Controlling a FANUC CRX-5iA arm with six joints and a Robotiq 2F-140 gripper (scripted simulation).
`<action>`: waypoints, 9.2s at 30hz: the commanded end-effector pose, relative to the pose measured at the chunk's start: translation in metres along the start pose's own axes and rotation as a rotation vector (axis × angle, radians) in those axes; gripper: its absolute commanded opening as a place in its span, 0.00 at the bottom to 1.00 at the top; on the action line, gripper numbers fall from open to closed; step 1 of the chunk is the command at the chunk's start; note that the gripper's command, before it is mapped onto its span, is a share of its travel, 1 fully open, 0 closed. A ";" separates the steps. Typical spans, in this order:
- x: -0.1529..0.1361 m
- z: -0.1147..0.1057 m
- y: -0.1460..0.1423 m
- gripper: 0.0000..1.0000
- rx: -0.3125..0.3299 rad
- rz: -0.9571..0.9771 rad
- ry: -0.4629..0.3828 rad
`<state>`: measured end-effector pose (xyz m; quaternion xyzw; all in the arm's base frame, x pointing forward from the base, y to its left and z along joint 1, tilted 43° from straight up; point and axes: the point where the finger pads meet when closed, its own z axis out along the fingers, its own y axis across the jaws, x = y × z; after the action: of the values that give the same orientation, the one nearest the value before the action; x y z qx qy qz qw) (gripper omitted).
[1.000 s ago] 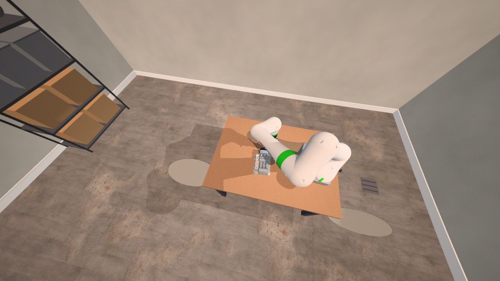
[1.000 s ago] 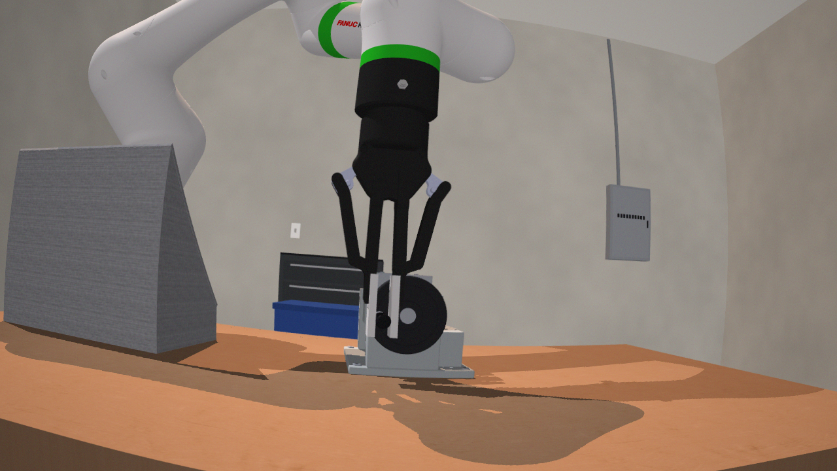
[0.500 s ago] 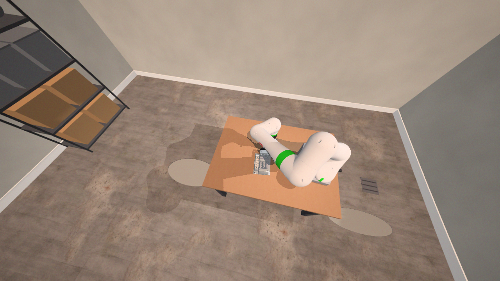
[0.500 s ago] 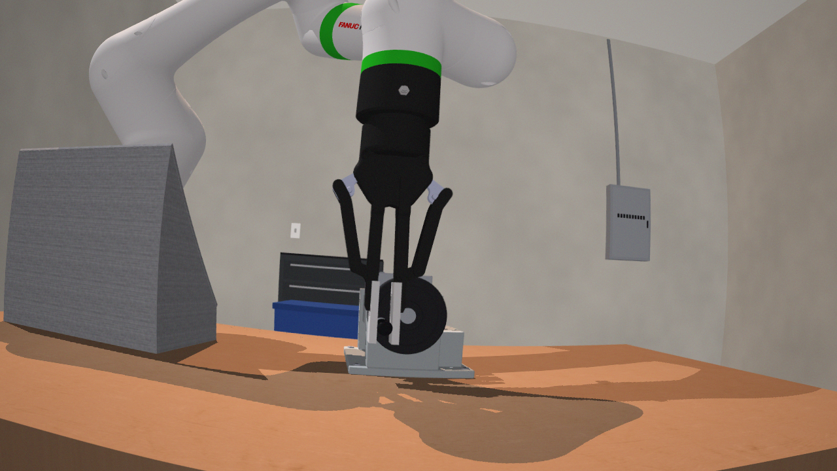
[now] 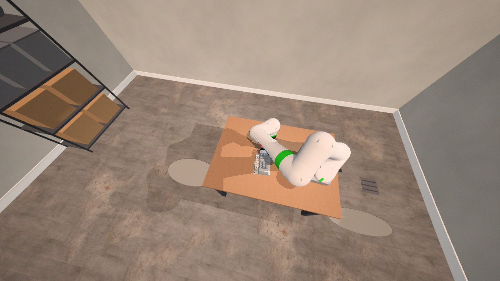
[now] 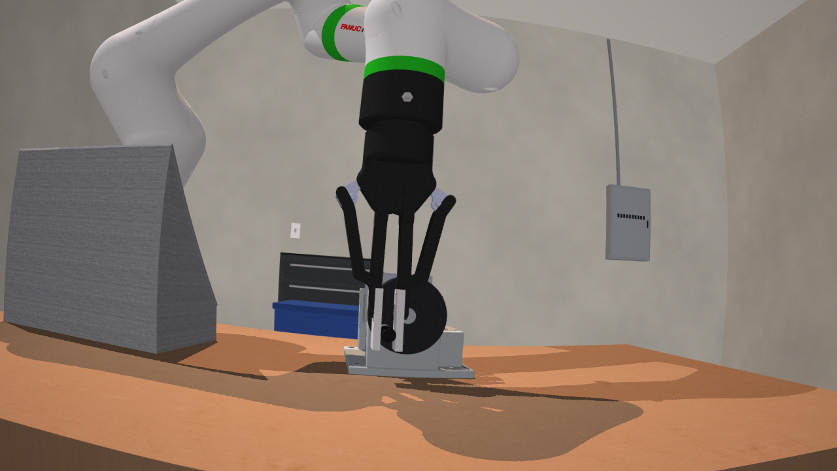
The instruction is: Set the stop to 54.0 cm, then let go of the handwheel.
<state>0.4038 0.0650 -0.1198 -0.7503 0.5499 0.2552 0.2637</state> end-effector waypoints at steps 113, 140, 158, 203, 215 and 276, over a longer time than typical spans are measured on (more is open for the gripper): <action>0.000 -0.048 -0.038 0.04 0.000 0.000 0.000; 0.000 -0.044 -0.005 0.04 0.000 0.000 0.000; 0.000 -0.014 0.006 0.04 0.000 0.000 0.000; 0.000 0.000 -0.050 0.04 0.000 0.000 0.000; 0.000 -0.025 -0.057 0.04 0.000 0.000 0.000; 0.000 0.009 -0.011 0.04 0.000 0.000 0.000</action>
<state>0.4085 0.0701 -0.1233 -0.7504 0.5498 0.2552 0.2636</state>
